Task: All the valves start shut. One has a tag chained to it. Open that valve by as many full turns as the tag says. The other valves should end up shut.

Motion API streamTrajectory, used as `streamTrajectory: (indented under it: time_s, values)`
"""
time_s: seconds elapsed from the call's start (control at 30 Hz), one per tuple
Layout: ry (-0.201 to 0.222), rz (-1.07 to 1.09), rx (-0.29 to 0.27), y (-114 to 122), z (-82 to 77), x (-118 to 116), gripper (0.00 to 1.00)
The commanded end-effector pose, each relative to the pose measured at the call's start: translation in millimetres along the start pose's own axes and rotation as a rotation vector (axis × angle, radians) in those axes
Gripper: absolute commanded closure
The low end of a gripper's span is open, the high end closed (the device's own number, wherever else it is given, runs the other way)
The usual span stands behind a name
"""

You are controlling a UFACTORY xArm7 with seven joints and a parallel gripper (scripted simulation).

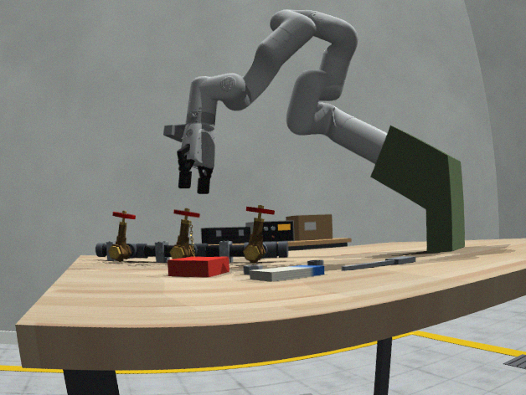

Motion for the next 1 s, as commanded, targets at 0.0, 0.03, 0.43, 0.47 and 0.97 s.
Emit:
streamTrajectory:
  time_s: [0.0, 0.03, 0.43, 0.47, 0.97]
  values:
    - [0.003, 0.276, 0.046, -7.7, 3.0, -3.5, 0.00]
    - [0.002, 0.317, 0.052, -8.2, 3.3, -3.6, 0.00]
    - [0.012, 0.733, 0.118, -6.2, 3.8, -5.8, 0.00]
    - [0.012, 0.733, 0.118, -6.2, 3.8, -5.8, 0.00]
    - [0.014, 0.734, 0.117, -6.6, 7.7, -5.7, 0.00]
Point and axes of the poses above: the point where the finger pads meet when closed, its own z axis out along the fingers, its own x axis across the jaws, y = z × x, the point moved 5 cm from there along -z, back along the fingers, and after that the axes turned 10 degrees about -z, right-handed, at the moved point
